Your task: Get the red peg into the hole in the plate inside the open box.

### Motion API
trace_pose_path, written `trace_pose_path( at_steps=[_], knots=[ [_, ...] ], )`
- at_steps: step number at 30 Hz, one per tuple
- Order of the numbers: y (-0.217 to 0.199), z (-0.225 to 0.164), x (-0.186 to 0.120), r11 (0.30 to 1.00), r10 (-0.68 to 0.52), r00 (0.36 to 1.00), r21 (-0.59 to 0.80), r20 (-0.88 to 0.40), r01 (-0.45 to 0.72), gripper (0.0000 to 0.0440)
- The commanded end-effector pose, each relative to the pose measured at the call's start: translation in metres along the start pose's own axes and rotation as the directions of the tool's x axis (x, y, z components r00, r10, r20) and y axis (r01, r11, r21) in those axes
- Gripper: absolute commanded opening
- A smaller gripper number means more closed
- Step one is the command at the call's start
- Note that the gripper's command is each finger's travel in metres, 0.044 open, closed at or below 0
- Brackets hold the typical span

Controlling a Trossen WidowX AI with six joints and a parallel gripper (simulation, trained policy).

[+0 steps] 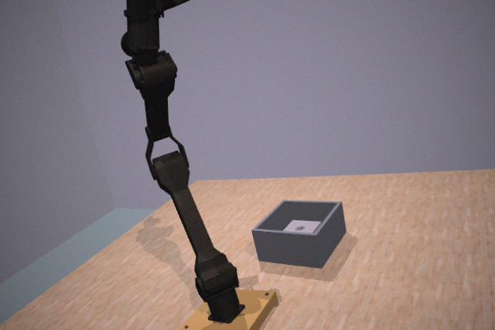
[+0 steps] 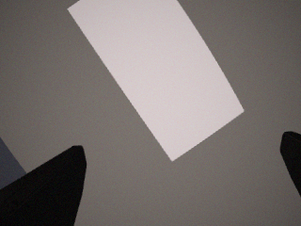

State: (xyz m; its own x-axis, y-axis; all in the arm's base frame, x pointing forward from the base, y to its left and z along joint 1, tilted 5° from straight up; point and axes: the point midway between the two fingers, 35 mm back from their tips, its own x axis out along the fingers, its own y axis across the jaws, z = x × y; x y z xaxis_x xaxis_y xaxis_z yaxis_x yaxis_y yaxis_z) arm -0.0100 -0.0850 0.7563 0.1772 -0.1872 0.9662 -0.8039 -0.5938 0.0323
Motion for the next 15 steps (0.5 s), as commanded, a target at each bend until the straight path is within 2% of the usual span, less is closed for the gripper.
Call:
trace_pose_path(
  at_steps=[1, 8, 15],
  knots=[
    [0.031, 0.014, -0.006, 0.991, 0.09, 0.996, 0.1, 0.015, -0.091, 0.044],
    [0.076, 0.043, -0.019, 0.93, 0.237, 0.97, 0.275, 0.061, -0.245, 0.044],
    [0.115, 0.08, -0.038, 0.816, 0.371, 0.919, 0.427, 0.132, -0.39, 0.044]
  ],
)
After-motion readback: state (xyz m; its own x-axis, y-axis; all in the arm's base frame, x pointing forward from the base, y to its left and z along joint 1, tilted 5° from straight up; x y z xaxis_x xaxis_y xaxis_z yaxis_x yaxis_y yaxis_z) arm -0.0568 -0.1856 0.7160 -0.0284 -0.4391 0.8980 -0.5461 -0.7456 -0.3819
